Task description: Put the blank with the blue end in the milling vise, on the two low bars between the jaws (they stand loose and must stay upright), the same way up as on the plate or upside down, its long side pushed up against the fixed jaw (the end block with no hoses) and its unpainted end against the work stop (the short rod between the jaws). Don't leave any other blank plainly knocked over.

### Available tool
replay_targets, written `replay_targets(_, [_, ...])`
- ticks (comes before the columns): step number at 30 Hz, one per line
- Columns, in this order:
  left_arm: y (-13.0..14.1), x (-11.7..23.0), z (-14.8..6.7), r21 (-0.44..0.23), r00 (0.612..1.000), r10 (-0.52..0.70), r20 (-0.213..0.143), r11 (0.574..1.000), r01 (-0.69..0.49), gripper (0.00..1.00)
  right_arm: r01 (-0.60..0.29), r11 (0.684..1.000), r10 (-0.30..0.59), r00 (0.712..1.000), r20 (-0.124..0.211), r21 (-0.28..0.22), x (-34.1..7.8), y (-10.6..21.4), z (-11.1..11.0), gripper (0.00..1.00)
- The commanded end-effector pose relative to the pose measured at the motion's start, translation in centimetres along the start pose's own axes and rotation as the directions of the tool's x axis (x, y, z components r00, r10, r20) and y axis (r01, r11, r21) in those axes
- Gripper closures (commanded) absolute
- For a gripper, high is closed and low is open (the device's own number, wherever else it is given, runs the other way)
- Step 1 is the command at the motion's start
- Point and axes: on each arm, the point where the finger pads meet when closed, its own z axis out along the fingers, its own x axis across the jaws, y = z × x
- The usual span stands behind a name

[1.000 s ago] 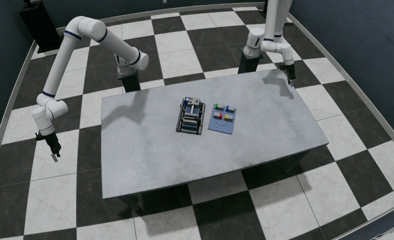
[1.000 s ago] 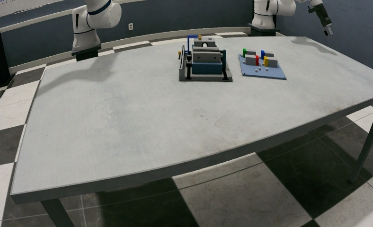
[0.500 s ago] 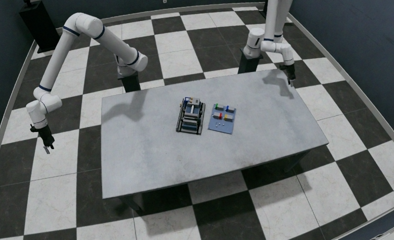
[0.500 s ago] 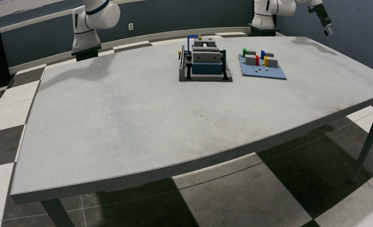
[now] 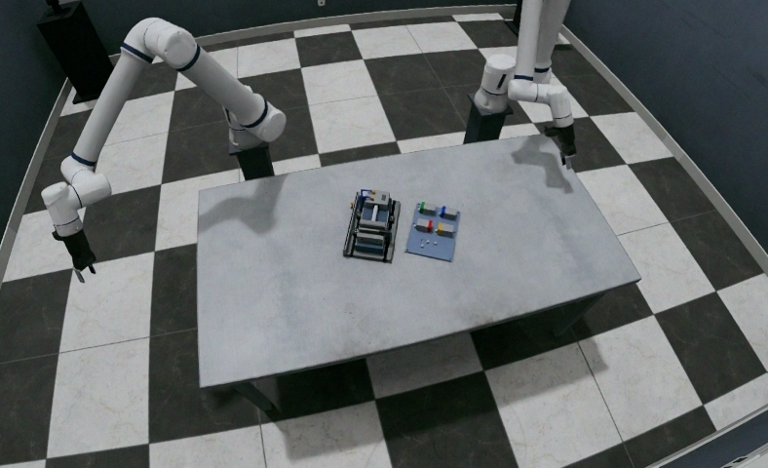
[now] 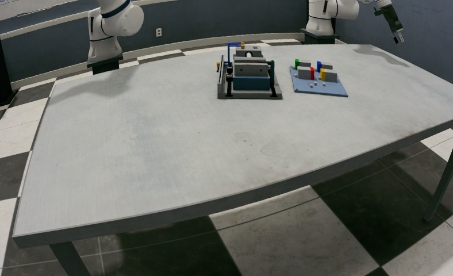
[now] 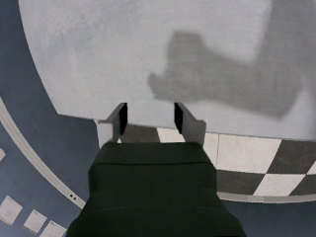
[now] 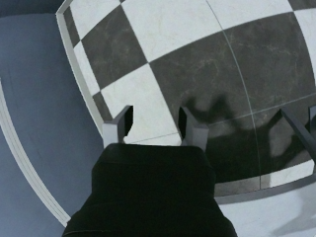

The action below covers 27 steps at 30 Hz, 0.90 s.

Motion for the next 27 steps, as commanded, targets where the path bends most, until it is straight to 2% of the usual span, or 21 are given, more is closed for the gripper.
replay_targets(1, [0.0, -0.1, 0.0, 0.000, 1.000, 0.000, 0.001, 1.000, 0.000, 0.00, -0.039, 0.999, 0.039, 0.999, -0.002, 0.009, 0.6, -1.3, -0.7, 0.00])
replay_targets(8, [0.0, -0.1, 0.0, 0.000, 1.000, 0.000, 0.001, 1.000, 0.000, 0.00, -0.168, 0.985, 0.169, 0.986, -0.011, 0.036, 3.2, -5.3, -2.4, 0.00])
replay_targets(16, [0.0, -0.1, 0.0, 0.000, 1.000, 0.000, 0.001, 1.000, 0.000, 0.00, -0.313, 0.947, 0.315, 0.949, -0.015, 0.069, 6.3, -9.5, -4.5, 0.00])
replay_targets(18, [0.0, -0.1, 0.0, 0.000, 1.000, 0.000, 0.001, 1.000, 0.000, 0.00, -0.313, 0.947, 0.315, 0.949, -0.015, 0.069, 6.3, -9.5, -4.5, 0.00])
replay_targets(27, [0.0, -0.1, 0.0, 0.000, 1.000, 0.000, 0.001, 1.000, 0.000, 0.00, -0.467, 0.878, 0.471, 0.882, -0.010, 0.106, 10.1, -13.9, -6.8, 0.00])
